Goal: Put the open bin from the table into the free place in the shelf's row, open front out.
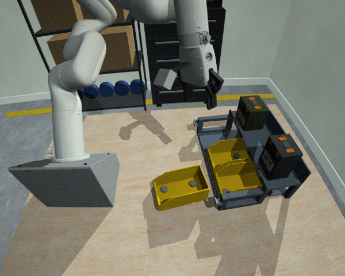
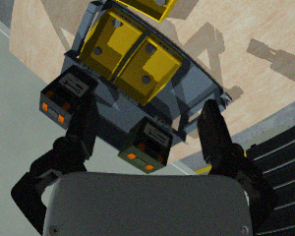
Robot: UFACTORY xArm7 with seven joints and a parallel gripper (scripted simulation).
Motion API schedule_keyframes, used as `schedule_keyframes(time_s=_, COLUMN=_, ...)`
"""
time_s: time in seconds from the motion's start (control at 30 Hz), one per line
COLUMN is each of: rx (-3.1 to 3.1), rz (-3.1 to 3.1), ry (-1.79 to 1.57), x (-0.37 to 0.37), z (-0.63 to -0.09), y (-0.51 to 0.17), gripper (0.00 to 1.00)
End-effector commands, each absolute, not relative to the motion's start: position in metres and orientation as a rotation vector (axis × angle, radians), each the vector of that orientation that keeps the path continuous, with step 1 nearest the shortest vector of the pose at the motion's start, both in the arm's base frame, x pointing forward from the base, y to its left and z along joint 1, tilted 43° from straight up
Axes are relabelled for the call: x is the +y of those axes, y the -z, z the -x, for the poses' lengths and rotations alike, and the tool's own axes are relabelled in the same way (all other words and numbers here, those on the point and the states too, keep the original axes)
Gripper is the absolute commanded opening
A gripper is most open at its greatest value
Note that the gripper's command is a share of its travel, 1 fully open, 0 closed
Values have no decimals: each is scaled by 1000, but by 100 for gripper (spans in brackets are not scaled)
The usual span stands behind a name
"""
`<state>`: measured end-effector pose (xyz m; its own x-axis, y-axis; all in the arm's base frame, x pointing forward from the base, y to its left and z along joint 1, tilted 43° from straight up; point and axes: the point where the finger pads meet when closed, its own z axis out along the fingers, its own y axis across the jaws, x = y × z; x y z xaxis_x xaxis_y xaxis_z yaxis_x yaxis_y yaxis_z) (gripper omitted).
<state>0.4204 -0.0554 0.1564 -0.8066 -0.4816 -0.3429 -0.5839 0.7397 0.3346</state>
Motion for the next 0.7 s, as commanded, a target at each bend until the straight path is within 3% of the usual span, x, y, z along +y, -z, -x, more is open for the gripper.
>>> schedule_keyframes(time_s=0.0, rx=2762, rz=732, ry=-734, x=-57, z=-421, y=-157, gripper=100)
schedule_keyframes(time_s=0.67, rx=2860, rz=431, ry=-932, x=-57, z=-421, y=-157, gripper=100)
